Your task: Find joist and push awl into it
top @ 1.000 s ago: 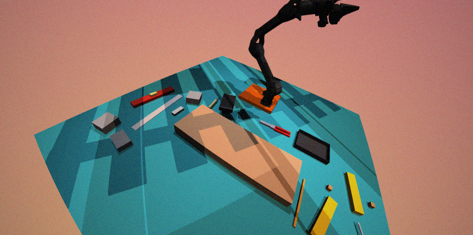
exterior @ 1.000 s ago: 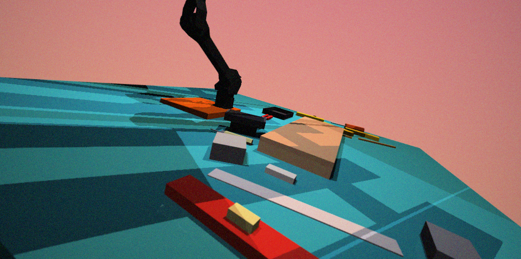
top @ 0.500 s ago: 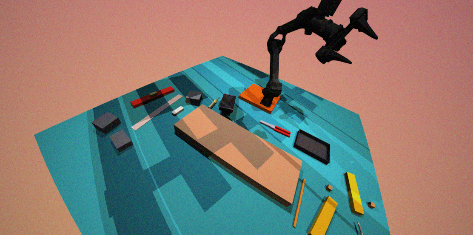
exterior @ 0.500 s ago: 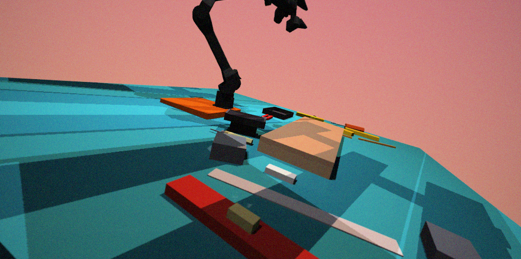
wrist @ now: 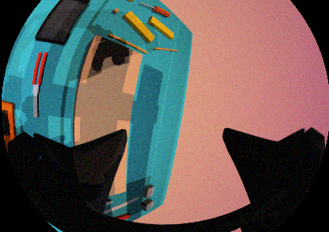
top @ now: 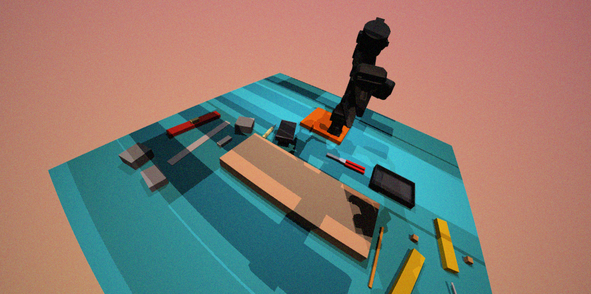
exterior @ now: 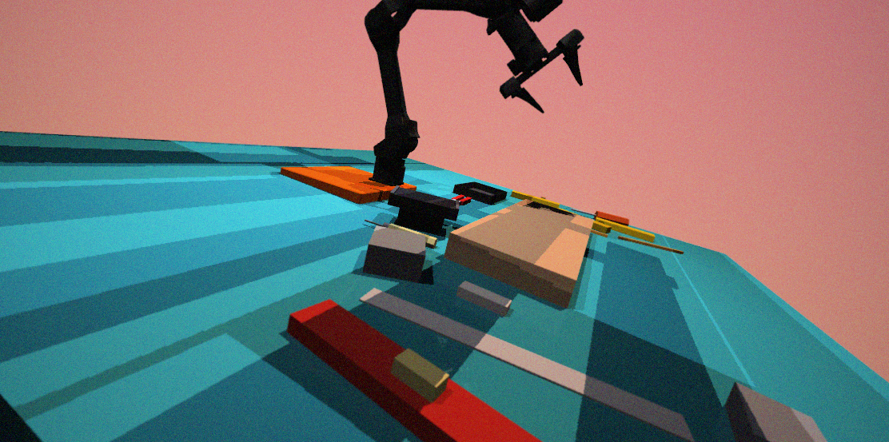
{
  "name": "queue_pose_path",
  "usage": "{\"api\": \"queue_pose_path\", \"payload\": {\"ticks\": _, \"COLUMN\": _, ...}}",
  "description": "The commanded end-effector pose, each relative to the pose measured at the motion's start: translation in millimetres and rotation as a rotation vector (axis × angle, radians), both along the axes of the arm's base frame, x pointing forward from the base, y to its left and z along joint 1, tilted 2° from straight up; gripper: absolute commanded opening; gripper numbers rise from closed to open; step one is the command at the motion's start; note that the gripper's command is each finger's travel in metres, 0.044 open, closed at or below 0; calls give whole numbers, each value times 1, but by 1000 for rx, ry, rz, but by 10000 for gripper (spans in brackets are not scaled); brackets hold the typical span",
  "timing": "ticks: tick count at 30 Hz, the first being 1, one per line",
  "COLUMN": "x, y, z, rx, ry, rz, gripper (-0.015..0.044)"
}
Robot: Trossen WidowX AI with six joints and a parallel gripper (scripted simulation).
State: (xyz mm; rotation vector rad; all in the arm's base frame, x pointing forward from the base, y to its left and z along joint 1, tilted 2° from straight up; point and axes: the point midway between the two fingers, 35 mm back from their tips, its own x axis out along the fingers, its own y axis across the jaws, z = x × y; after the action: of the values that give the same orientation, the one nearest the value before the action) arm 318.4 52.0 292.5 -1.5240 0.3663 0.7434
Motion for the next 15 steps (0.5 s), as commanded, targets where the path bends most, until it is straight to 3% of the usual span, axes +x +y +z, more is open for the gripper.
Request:
{"api": "queue_pose_path", "payload": {"ticks": 1, "x": 4, "y": -57, "z": -44, "rx": 40, "ry": 181, "rz": -263, "gripper": 440}}
{"api": "queue_pose_path", "payload": {"ticks": 10, "x": -36, "y": -162, "z": -121, "rx": 172, "ry": 512, "rz": -825, "gripper": 440}}
{"api": "queue_pose_path", "payload": {"ticks": 15, "x": -86, "y": -213, "z": -166, "rx": 254, "ry": 734, "rz": -1155, "gripper": 440}}
